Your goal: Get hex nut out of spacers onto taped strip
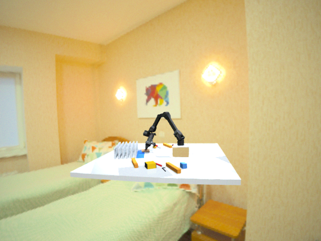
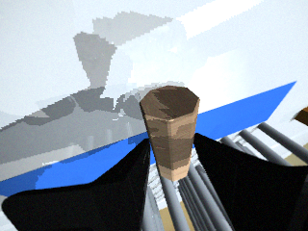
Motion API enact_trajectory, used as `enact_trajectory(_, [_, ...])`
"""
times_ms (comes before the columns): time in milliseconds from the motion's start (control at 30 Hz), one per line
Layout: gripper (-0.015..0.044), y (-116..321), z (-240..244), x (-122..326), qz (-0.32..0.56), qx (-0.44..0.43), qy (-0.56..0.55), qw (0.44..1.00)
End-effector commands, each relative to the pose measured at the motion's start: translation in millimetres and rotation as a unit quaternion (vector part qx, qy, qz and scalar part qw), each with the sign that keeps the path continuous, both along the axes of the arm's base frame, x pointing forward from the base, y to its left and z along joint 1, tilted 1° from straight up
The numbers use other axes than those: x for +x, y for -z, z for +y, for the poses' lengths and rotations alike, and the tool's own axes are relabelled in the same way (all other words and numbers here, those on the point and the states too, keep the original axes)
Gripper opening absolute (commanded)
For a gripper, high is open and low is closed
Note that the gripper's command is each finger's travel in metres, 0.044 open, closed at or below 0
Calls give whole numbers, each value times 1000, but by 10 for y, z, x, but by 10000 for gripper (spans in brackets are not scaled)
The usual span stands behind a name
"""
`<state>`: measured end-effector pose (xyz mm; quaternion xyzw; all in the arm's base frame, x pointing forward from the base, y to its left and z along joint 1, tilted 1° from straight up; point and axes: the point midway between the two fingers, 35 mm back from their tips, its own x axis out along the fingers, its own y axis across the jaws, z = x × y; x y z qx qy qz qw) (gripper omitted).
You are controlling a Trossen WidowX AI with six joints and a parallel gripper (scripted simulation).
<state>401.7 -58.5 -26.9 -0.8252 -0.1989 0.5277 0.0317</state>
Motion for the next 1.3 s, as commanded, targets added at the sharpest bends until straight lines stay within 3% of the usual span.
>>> enact_trajectory(0, [0, 56, -2, 1, 2, 1, 3, 1000])
enact_trajectory(1267, [0, 139, 31, -113, 3, 1, 3, 1000])
